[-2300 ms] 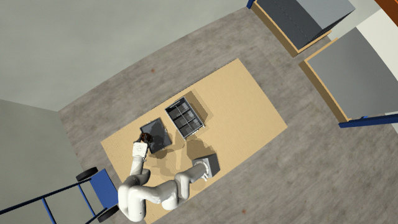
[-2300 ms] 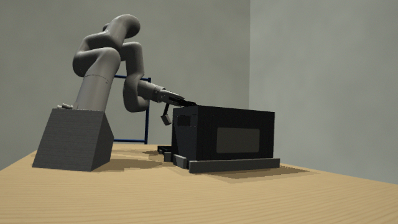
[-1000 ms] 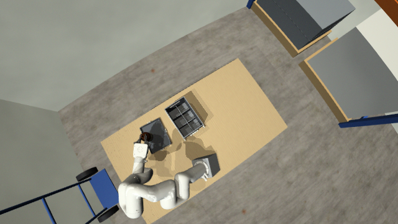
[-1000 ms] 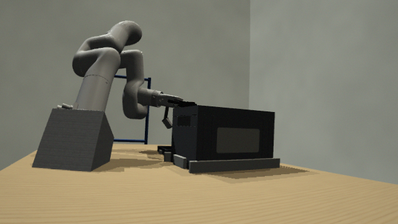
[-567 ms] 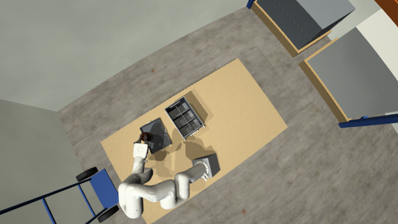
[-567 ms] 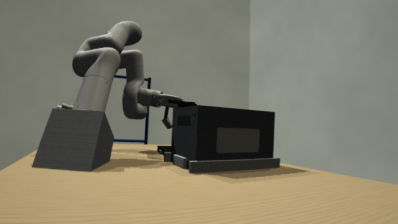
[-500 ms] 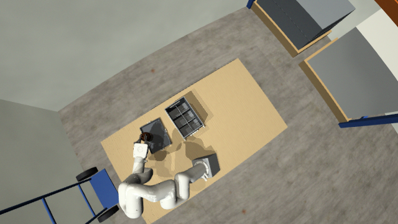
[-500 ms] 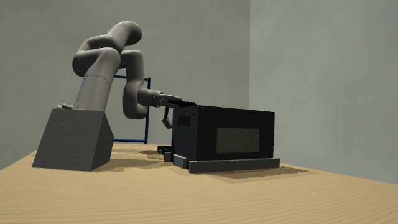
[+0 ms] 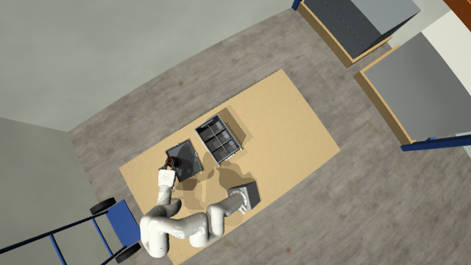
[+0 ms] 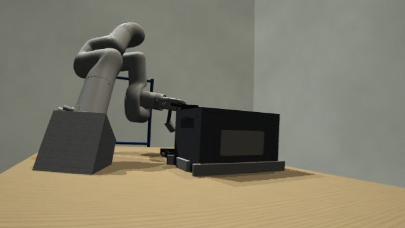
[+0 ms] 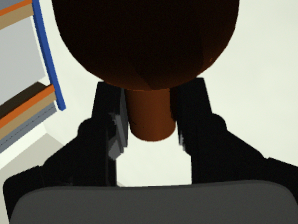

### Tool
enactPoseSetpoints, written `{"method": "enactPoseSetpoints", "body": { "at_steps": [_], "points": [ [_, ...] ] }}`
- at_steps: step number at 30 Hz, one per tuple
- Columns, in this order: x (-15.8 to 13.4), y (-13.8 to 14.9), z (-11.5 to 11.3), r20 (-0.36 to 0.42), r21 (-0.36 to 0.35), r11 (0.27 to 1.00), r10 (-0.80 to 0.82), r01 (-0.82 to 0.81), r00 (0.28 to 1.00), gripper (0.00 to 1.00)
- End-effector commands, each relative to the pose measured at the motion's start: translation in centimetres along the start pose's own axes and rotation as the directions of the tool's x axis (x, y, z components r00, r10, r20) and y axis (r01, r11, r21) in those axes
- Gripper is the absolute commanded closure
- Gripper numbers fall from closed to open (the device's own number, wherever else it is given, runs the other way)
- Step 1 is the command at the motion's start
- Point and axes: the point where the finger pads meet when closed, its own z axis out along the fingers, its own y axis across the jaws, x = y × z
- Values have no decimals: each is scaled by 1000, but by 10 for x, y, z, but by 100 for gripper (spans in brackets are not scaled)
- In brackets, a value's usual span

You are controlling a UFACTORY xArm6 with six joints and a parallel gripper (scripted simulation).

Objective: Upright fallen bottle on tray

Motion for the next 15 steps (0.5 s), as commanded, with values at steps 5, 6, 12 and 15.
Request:
{"method": "enactPoseSetpoints", "body": {
  "at_steps": [5, 6, 12, 15],
  "points": [
    [4, 0, 1, 1, 0, 1000, 2, -2, 1000, 100],
    [5, 0, 1, 1, 0, 1000, 2, -2, 1000, 100],
    [11, 0, 2, 1, 0, 1000, 2, -2, 1000, 100],
    [15, 0, 3, 1, 0, 1000, 2, -2, 1000, 100]
  ]
}}
